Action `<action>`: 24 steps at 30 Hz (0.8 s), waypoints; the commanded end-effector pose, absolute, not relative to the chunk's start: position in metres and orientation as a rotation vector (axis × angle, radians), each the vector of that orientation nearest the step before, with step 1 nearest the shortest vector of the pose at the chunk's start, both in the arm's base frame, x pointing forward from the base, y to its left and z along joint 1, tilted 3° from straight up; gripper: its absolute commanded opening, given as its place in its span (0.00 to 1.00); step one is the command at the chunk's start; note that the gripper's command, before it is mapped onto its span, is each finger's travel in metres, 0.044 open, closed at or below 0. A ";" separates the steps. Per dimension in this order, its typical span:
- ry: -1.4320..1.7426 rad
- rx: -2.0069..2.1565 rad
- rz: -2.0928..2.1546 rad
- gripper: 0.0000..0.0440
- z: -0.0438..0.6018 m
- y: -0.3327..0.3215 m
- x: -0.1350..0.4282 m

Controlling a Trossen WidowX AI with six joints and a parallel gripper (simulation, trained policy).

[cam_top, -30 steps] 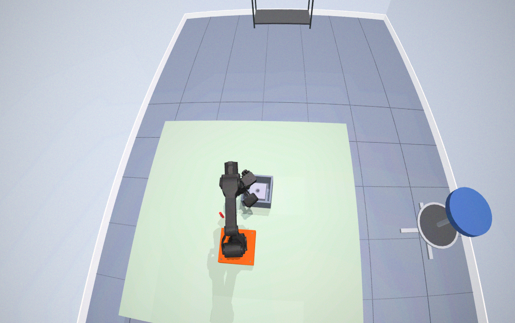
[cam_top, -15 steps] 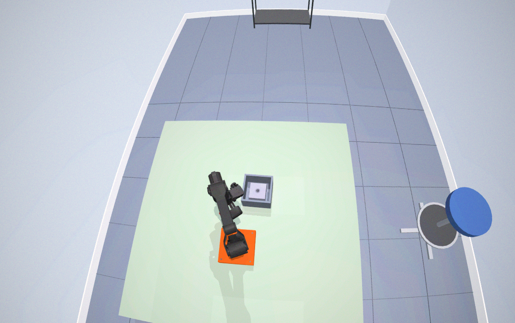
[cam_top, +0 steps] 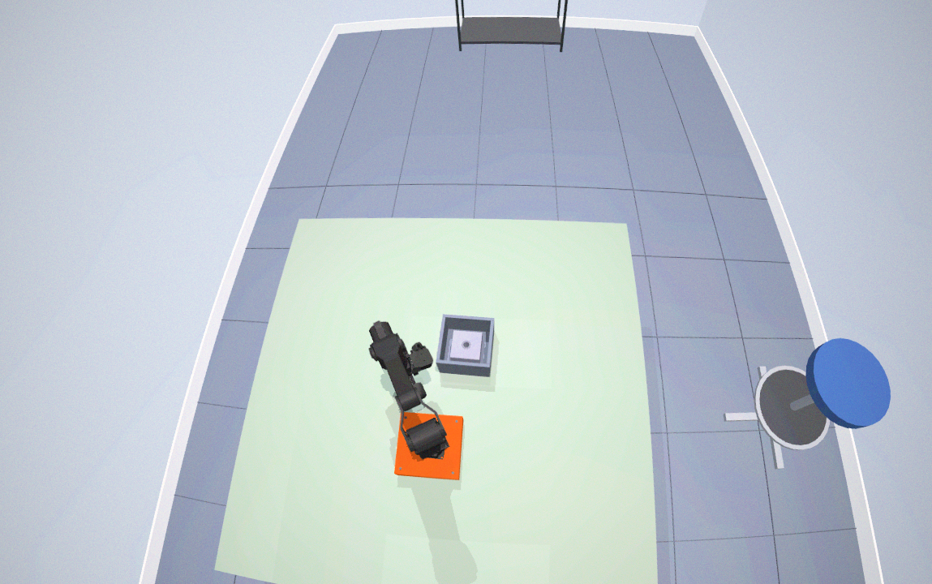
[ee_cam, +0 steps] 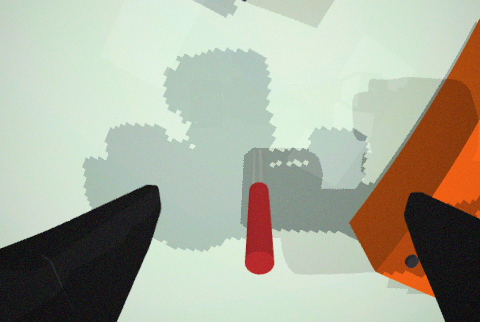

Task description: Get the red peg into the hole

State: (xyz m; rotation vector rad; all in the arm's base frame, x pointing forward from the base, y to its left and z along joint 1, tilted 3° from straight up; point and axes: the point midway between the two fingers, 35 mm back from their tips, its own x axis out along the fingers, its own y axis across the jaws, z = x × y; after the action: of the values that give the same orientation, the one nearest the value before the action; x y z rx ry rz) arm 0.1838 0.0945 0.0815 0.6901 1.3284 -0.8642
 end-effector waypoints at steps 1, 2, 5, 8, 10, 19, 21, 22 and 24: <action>1.336 0.703 -0.875 1.00 0.065 0.099 0.182; 1.334 0.711 -0.872 1.00 0.060 0.100 0.182; 1.327 0.733 -0.858 1.00 0.045 0.105 0.183; 1.319 0.757 -0.844 1.00 0.031 0.109 0.184; 1.315 0.770 -0.837 1.00 0.023 0.111 0.183; 1.343 0.801 -0.857 0.67 0.002 0.114 0.173; 1.358 0.804 -0.855 0.55 0.002 0.115 0.173; 1.367 0.804 -0.852 0.50 0.002 0.116 0.172; 1.384 0.806 -0.846 0.38 0.003 0.117 0.172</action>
State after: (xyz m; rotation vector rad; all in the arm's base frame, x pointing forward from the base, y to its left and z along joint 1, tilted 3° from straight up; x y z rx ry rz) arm 0.1733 0.1158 0.0038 0.8098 1.3611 -0.8482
